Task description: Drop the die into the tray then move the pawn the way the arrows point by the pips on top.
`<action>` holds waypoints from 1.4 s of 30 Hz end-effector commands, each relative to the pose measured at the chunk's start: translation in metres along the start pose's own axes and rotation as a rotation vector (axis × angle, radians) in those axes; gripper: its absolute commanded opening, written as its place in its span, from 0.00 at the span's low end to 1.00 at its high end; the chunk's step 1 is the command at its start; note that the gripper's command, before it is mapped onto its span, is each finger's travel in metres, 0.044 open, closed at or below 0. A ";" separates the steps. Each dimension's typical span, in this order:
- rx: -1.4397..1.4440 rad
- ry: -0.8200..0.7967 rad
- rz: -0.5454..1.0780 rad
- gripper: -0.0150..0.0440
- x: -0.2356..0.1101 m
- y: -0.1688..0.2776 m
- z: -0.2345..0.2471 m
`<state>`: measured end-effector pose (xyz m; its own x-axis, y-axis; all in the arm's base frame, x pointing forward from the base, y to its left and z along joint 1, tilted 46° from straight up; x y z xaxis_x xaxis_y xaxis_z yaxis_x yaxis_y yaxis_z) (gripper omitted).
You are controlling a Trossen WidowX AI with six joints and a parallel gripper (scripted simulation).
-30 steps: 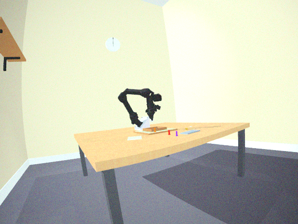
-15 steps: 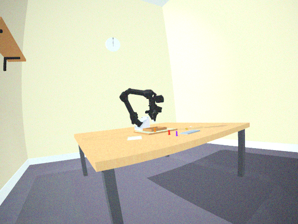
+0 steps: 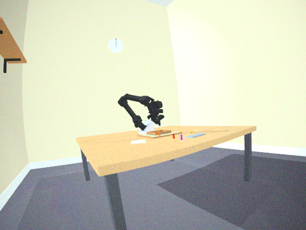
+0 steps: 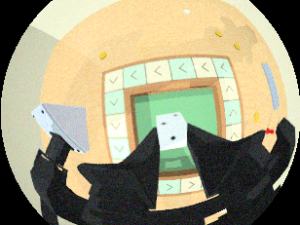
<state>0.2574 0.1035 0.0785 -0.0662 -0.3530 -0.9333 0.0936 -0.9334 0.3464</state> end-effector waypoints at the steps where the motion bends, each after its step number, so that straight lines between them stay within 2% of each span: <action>1: -0.015 0.004 -0.135 0.25 0.001 0.006 0.001; 11: -0.052 0.080 -0.409 0.25 0.005 0.020 0.004; 14: -0.052 0.082 -0.413 0.25 0.003 0.021 0.003; 20: -0.052 0.082 -0.414 0.25 -0.043 0.027 -0.002; 36: -0.057 0.087 -0.410 0.25 -0.041 0.027 -0.002; 42: -0.057 0.087 -0.410 0.52 -0.041 0.027 -0.002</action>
<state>0.2640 0.0929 0.1264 -0.0273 0.0553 -0.9981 0.1318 -0.9896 -0.0584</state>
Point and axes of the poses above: the point midway between the two fingers, 35 mm back from their tips, its own x axis out along the fingers, its own z axis across the jaws, y = z × x, the point moved 5 cm from there along -x, back along the fingers, and after that the axes turned 2 degrees about x, right-handed, at the moved point
